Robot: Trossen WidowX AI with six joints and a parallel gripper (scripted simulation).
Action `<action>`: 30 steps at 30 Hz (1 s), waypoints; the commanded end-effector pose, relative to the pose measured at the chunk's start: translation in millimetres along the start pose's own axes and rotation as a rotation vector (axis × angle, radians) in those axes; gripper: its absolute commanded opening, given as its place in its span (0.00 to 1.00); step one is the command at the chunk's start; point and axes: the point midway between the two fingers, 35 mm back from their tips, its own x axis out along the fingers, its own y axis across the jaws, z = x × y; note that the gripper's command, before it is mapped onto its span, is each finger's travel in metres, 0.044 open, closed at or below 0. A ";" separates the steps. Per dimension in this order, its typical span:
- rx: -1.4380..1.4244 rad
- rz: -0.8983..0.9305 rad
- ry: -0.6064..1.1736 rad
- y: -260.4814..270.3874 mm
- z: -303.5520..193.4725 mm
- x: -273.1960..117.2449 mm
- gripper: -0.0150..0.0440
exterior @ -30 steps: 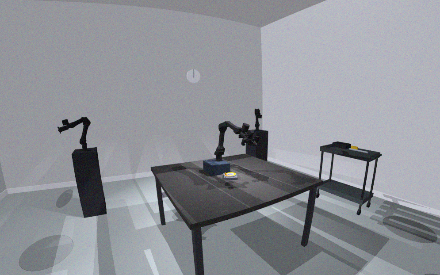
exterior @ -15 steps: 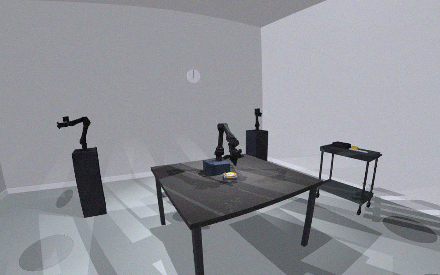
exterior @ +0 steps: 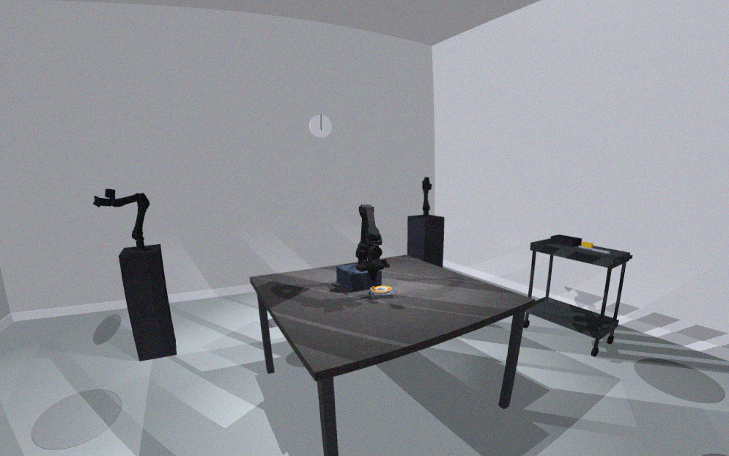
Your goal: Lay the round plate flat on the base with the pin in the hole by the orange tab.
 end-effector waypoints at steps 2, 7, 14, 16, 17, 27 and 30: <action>-0.003 0.001 0.020 -1.2 -4.2 8.6 0.25; -0.003 0.001 0.020 -1.2 -4.4 36.4 0.25; -0.003 0.001 0.020 -1.1 -4.8 50.0 0.25; -0.003 0.001 0.021 -0.9 -5.4 50.0 0.25; -0.003 0.001 0.021 -0.7 -6.0 50.0 0.25; -0.003 0.002 0.022 2.9 -17.8 50.0 0.25; -0.003 0.002 0.022 4.4 -21.0 50.1 0.25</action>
